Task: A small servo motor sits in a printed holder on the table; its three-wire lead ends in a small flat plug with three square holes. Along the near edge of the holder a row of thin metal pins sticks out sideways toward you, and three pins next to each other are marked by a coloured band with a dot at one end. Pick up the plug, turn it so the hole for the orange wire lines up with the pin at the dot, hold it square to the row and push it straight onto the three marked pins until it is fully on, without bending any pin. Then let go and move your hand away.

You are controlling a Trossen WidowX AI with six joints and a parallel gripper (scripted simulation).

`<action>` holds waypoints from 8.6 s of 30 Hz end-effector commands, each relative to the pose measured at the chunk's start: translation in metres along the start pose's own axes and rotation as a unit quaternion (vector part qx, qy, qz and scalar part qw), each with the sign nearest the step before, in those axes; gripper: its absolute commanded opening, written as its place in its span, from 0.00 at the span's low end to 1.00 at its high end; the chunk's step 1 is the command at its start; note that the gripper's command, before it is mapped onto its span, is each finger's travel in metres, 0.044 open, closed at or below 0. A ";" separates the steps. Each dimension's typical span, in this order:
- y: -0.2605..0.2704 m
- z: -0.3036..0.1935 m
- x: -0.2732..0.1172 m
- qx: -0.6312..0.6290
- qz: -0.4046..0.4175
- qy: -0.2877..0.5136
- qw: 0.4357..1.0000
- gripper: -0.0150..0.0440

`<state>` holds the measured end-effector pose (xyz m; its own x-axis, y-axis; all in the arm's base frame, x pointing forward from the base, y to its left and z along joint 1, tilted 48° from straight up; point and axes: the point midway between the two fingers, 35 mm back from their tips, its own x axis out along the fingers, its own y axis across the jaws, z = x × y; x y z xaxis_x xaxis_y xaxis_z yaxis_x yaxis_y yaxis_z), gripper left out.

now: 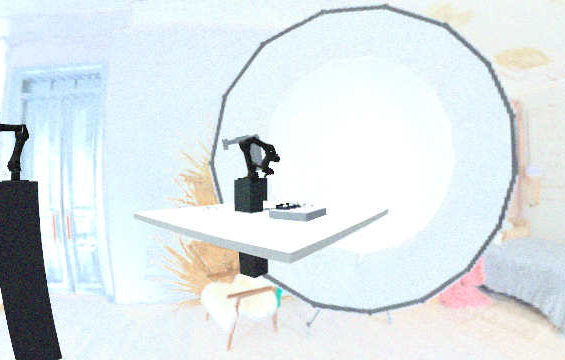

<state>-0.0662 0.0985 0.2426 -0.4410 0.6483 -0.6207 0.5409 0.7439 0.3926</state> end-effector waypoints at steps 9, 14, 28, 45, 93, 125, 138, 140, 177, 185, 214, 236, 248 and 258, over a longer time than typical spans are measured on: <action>0.013 0.003 0.003 -0.022 0.025 -0.012 0.999 0.53; 0.030 0.007 0.005 -0.051 0.058 -0.029 0.997 0.45; 0.082 0.026 0.005 -0.141 0.148 -0.099 0.974 0.45; 0.138 0.058 -0.013 -0.241 0.229 -0.214 0.919 0.45; 0.214 0.167 -0.136 -0.390 0.223 -0.603 0.660 0.45; 0.188 0.220 -0.249 -0.380 0.033 -0.814 0.438 0.45; 0.169 0.236 -0.283 -0.360 -0.060 -0.849 0.381 0.45; 0.172 0.245 -0.280 -0.368 -0.064 -0.837 0.400 0.45; 0.189 0.405 -0.155 -0.418 0.013 -0.402 0.814 0.45; 0.186 0.421 -0.130 -0.381 0.069 -0.300 0.872 0.45; 0.200 0.441 -0.093 -0.372 0.081 -0.282 0.881 0.36; 0.178 0.416 -0.141 -0.371 0.079 -0.282 0.881 0.25; 0.137 0.409 -0.124 -0.363 0.079 -0.281 0.885 0.25; 0.102 0.398 -0.105 -0.356 0.079 -0.280 0.888 0.25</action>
<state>0.3310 0.0445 0.0831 0.1346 0.7205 -0.6803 -0.1167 0.6933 0.7112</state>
